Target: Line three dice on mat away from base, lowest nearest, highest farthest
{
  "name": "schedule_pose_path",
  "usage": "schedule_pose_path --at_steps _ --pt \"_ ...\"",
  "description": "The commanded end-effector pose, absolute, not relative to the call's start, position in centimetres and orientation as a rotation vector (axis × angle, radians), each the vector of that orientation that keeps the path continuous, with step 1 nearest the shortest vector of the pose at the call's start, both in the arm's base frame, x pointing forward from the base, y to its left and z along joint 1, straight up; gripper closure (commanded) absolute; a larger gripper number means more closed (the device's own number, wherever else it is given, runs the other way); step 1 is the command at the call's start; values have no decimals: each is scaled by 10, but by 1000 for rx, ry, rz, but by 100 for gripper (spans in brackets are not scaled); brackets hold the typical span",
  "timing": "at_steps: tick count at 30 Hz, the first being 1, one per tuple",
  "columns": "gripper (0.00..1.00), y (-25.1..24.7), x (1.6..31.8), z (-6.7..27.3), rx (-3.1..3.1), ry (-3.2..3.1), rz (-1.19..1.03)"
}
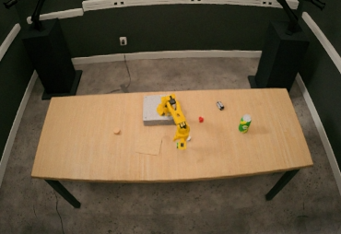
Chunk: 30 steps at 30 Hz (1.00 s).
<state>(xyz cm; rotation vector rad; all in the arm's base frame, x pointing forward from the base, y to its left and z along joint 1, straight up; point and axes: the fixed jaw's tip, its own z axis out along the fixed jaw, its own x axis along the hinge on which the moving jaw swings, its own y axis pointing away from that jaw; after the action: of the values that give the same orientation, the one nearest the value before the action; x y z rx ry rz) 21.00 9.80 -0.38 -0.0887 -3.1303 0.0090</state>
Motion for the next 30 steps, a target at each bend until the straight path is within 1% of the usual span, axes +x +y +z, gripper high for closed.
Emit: schedule_pose_path --at_steps 1,14,22,30 --pt "69 96 210 -5 -109 -3118 15" --pt "69 96 210 -8 -109 -3118 15" --pt "69 97 210 -15 -109 -3118 15" --pt "69 97 210 -29 -109 -3118 15"
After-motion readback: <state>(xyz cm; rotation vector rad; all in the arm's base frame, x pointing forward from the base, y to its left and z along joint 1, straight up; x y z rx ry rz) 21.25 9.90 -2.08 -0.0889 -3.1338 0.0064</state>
